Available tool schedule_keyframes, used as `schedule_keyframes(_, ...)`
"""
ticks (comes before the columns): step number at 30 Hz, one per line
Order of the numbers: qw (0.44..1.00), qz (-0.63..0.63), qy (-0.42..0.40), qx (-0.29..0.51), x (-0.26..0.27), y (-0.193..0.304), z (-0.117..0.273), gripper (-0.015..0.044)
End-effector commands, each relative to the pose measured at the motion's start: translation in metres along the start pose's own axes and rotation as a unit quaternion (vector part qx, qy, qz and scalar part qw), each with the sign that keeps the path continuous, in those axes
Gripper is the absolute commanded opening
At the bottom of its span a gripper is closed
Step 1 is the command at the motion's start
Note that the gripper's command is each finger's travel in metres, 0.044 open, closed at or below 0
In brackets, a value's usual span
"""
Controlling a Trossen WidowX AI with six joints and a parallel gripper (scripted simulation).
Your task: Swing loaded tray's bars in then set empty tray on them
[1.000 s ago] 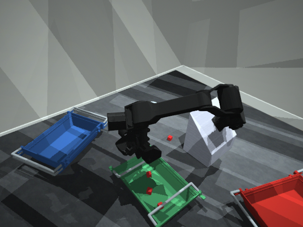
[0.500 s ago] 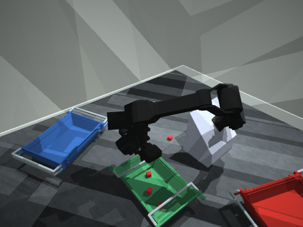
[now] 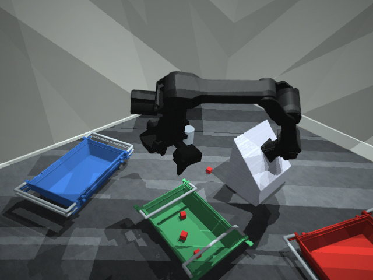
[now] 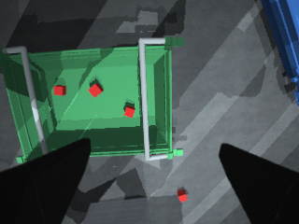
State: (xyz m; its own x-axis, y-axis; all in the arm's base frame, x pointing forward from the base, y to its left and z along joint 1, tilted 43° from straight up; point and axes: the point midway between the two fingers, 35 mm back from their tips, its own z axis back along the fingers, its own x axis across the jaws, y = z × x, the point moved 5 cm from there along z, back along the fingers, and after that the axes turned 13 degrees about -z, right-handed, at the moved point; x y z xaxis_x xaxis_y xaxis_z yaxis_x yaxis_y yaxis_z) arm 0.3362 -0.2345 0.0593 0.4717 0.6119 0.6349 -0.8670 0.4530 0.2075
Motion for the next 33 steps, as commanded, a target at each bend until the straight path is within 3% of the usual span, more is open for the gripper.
schedule_keyframes(1,0.999,0.009,0.029,0.029,0.055,0.013,-0.024,0.0440)
schedule_keyframes(9,0.995,-0.007,0.096,0.022,0.169,0.074,-0.056,0.0440)
schedule_keyframes(18,0.992,-0.020,0.125,-0.014,0.257,0.192,-0.088,0.0440)
schedule_keyframes(25,0.994,-0.037,0.099,-0.033,0.275,0.297,-0.100,0.0440)
schedule_keyframes(33,0.997,-0.075,0.033,-0.009,0.250,0.398,-0.099,0.0440)
